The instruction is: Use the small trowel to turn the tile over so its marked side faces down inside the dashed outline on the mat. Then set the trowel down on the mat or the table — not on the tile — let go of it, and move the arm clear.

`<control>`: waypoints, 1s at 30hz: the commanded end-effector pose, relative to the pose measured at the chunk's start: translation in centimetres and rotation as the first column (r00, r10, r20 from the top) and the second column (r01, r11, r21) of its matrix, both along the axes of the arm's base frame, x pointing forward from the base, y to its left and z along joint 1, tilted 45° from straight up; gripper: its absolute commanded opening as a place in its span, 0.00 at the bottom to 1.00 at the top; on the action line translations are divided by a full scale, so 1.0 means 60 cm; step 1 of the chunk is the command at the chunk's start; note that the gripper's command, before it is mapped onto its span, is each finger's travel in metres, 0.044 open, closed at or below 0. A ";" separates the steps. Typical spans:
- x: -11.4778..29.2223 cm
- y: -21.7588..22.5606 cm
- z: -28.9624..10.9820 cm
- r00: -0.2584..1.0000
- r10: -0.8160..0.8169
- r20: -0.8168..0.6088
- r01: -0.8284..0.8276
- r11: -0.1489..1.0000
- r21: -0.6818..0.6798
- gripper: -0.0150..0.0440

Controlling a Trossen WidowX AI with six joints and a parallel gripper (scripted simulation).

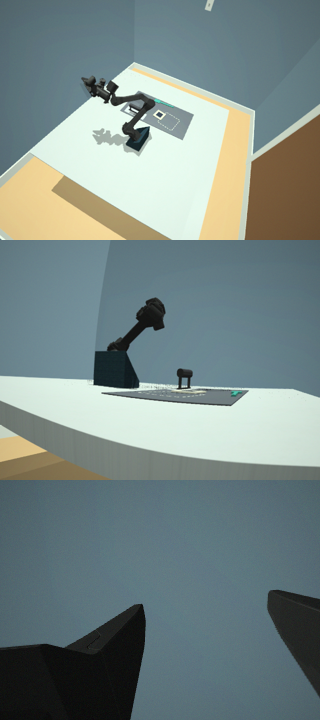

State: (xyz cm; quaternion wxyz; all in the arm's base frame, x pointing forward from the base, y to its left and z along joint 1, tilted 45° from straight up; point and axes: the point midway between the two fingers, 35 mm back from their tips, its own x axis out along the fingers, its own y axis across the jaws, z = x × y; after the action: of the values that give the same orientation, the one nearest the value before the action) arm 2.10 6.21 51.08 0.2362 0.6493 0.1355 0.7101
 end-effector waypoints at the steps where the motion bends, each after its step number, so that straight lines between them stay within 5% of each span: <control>1: -0.021 0.009 -0.006 0.992 -0.094 0.081 0.095 0.995 -0.007 0.76; 14: -0.071 0.062 -0.039 0.849 -0.394 0.352 0.421 0.907 -0.001 0.76; 30: -0.081 0.160 -0.109 0.480 -0.584 0.655 0.736 0.674 0.062 0.76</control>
State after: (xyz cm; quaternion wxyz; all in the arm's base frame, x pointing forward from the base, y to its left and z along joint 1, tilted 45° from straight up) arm -2.88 14.77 45.37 0.5713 0.3758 -0.1186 0.7199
